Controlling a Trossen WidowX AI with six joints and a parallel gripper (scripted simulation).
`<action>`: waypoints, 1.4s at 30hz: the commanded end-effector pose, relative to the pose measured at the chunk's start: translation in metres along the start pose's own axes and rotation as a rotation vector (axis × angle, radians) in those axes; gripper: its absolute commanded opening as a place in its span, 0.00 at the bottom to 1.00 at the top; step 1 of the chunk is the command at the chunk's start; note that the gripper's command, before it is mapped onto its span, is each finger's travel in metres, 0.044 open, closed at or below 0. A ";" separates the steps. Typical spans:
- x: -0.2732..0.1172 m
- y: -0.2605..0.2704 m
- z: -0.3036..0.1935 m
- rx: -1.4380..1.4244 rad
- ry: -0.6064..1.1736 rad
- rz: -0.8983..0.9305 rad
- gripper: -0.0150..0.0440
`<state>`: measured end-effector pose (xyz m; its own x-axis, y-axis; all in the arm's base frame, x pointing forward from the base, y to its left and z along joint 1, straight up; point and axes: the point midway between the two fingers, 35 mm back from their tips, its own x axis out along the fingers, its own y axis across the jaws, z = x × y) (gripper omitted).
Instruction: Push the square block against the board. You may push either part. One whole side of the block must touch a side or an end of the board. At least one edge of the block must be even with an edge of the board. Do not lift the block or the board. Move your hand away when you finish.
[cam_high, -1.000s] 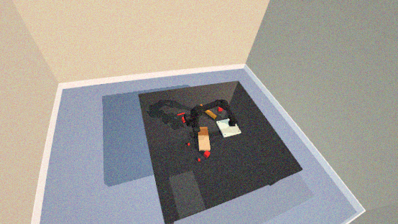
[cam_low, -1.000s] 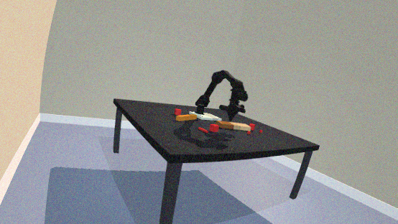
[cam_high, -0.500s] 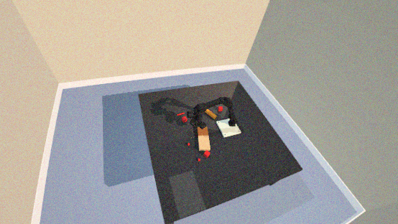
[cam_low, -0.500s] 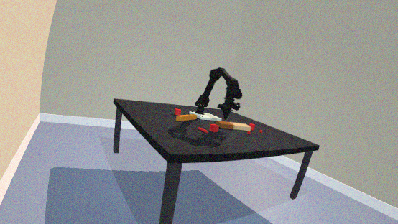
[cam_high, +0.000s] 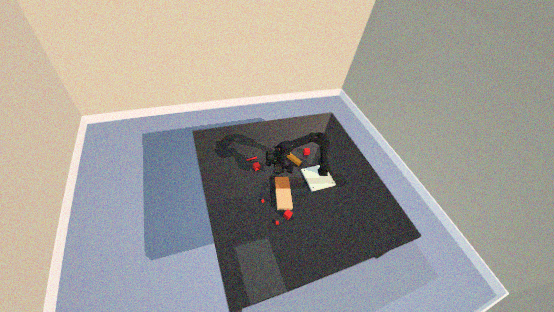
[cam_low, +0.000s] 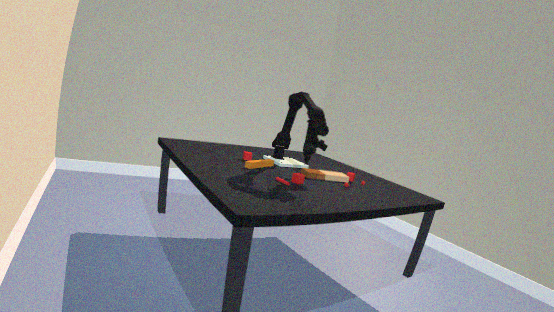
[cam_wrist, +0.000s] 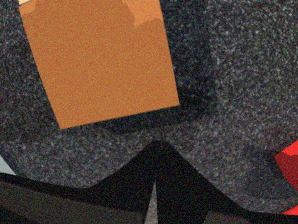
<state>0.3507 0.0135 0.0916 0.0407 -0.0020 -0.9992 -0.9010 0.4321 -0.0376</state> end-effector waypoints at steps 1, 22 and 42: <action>0.002 0.009 -0.011 -0.164 -0.001 0.005 0.25; 0.060 0.023 -0.027 -0.387 0.002 0.009 0.25; 0.060 0.026 -0.015 -0.387 0.001 0.009 0.25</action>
<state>0.3217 0.0075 0.0311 0.0304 -0.0013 -0.9995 -0.9980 0.0547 -0.0304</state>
